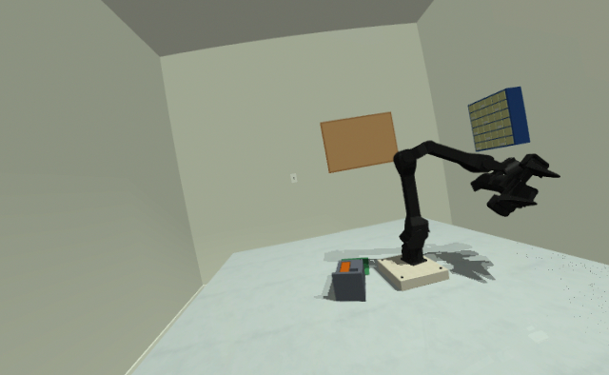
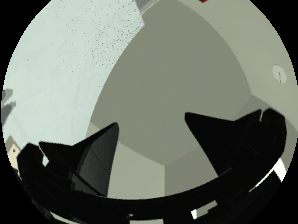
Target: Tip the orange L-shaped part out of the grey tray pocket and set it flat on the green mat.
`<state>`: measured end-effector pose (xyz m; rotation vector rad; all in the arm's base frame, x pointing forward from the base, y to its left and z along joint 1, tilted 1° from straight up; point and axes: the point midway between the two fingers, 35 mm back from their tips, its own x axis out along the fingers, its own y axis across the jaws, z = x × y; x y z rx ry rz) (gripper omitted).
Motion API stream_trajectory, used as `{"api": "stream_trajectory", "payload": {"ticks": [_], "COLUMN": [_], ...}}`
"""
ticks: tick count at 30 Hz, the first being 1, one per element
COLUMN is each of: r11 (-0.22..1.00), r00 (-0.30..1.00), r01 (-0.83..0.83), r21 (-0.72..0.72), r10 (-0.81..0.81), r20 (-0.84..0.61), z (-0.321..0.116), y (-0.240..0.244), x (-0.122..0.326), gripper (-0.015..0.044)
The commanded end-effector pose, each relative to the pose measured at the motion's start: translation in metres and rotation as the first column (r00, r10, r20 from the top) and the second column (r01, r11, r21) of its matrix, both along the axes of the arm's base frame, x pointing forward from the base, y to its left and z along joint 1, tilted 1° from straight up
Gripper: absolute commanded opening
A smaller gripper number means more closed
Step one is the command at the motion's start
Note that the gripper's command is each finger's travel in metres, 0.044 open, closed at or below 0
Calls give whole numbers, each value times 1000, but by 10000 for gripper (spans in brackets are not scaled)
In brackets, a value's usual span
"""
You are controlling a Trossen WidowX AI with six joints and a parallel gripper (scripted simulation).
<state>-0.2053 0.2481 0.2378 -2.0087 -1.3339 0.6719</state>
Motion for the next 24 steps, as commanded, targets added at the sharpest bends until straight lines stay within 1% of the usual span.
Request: {"api": "stream_trajectory", "payload": {"ticks": [1,4,6,8,9,12,15,16,17,18,20,24], "r11": [1000,998,995,986,984,973,960,947,938,934,918,839], "r00": [1000,997,990,974,971,948,887,860,845,840,795,633], "r01": [7,48,74,138,142,194,242,281,290,268,310,455], "r21": [-3,-32,-67,-89,-103,-124,-142,-156,-192,-237,-248,-300], "r10": [-7,-49,-81,-152,-159,-219,-278,-321,-345,-347,-393,-541], "r20": [-6,-53,-118,-170,-177,-233,-369,-396,-408,-417,-461,-554], "z": [-1,-6,-15,-19,-21,-27,-37,-40,-42,-48,-51,-59], "y": [2,13,22,35,38,48,58,64,65,66,71,82], "x": [2,13,25,43,46,62,74,87,95,94,109,160], "gripper": [374,295,242,190,180,180,180,180,180,180,180,180]}}
